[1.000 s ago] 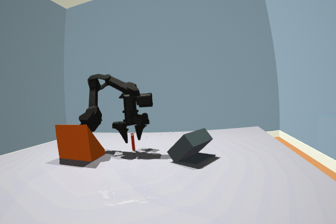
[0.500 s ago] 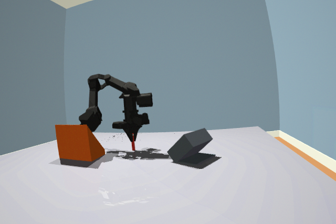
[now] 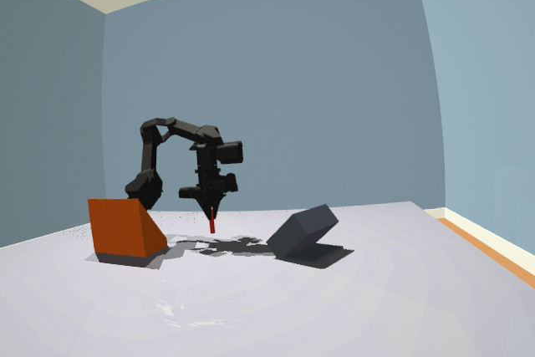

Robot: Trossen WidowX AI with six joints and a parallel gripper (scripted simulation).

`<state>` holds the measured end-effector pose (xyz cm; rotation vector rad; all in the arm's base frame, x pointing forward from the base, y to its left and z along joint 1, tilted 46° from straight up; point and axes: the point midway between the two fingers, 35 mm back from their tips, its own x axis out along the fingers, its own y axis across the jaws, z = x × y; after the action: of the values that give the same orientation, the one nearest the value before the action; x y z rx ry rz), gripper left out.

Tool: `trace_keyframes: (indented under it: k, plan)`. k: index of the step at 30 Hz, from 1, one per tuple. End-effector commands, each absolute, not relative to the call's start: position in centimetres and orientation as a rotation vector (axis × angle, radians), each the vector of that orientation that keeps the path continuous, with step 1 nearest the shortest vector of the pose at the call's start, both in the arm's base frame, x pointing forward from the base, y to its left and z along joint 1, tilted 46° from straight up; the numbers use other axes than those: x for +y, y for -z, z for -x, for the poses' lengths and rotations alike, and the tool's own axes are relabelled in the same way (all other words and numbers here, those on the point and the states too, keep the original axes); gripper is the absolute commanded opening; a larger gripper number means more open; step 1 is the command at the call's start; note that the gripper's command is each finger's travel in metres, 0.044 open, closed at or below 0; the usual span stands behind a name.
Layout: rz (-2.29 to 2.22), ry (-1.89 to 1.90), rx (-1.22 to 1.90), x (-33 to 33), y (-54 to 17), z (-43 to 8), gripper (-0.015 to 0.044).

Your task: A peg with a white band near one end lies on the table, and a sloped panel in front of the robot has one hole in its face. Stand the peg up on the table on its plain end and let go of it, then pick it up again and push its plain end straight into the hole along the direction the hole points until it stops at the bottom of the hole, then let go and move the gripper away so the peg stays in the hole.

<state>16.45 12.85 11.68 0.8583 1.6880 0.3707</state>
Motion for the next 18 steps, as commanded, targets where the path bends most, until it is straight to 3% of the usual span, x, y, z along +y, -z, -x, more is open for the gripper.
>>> trace_keyframes:
  k: [1, 18]
  plan:
    - [-0.854, -0.363, 1.696, 11.9, -12.3, -16.7, 0.0000]
    - [-0.863, -0.374, 1.697, 8.5, -15.8, -17.3, 0.0000]
